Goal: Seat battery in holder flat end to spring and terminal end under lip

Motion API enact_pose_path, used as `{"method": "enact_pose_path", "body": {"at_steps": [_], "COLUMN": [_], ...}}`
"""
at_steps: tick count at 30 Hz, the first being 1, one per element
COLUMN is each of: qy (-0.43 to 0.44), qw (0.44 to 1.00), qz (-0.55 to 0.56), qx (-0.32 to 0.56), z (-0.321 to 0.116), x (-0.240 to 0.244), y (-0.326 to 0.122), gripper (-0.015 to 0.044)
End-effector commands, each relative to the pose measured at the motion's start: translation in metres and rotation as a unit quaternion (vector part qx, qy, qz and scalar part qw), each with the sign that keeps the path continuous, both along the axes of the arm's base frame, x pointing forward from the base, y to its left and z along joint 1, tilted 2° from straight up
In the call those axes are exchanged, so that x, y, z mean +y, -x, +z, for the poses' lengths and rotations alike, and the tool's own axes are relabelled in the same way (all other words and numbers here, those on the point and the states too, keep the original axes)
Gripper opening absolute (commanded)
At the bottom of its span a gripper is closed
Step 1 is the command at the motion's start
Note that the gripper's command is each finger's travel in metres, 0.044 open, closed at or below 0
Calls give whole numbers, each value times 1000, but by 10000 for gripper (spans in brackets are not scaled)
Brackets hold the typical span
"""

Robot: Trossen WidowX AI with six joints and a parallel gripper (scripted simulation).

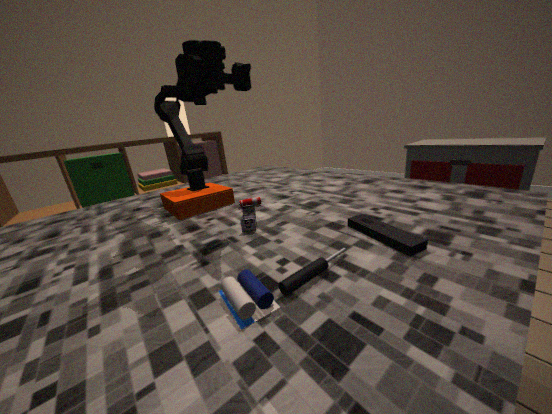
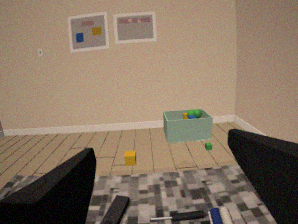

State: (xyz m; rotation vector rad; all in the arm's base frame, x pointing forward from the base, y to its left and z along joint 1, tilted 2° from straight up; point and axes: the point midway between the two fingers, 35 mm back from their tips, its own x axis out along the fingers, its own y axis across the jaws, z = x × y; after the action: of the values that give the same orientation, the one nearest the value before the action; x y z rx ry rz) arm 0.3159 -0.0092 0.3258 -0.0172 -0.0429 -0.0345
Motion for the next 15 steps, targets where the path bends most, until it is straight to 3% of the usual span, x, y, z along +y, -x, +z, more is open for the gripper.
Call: {"method": "enact_pose_path", "body": {"at_steps": [1,6,10,15], "qy": [4,108,194,293], "qw": [1000,967,895,739], "qz": [2,74,153,277], "qx": [9,217,370,540], "z": [-4,-103,-178,-257], "x": [1,35,59,79], "y": [-2,-21,-7,45], "gripper": [374,247,247,247]}}
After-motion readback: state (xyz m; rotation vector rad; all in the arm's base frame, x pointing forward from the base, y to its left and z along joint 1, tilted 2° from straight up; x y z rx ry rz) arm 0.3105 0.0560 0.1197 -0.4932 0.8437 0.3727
